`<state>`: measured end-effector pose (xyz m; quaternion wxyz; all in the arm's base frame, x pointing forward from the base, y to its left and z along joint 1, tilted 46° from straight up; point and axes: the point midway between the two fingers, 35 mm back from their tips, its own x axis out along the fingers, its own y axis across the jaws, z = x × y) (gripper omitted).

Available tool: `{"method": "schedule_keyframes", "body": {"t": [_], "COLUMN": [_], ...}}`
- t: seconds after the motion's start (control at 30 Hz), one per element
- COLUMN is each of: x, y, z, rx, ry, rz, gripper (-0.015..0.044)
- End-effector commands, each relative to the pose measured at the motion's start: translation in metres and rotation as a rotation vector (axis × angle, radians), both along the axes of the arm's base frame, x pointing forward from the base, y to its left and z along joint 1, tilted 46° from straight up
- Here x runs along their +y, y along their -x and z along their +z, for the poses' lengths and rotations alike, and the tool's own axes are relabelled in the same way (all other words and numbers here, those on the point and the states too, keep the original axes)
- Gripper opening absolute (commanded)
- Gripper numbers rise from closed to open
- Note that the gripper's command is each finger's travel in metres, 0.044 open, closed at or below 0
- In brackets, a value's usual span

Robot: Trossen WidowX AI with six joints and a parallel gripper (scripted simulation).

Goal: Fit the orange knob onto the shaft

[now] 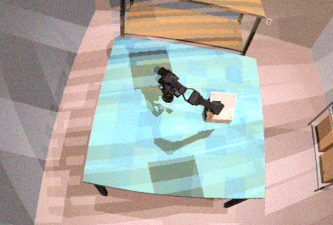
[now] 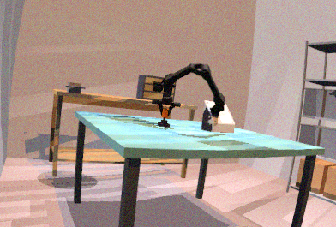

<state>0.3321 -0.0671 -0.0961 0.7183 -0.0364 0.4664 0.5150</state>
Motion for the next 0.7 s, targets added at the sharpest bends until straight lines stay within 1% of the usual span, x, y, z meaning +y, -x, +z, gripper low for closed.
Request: {"method": "schedule_keyframes", "body": {"t": [0.0,0.23,0.43,0.67], "x": [0.0006,-0.0031,-0.0029,-0.0008], "y": [-0.0011,-0.0022,-0.0026,-0.0007], "z": [0.0001,0.0036,0.0026,0.0007], "rx": [-0.009,-0.016,-0.150,-0.157], "ry": [-0.002,-0.002,0.005,0.005], "rz": [0.004,0.010,0.144,0.152], "gripper": [0.0000,0.0000,0.0000,0.0000]}}
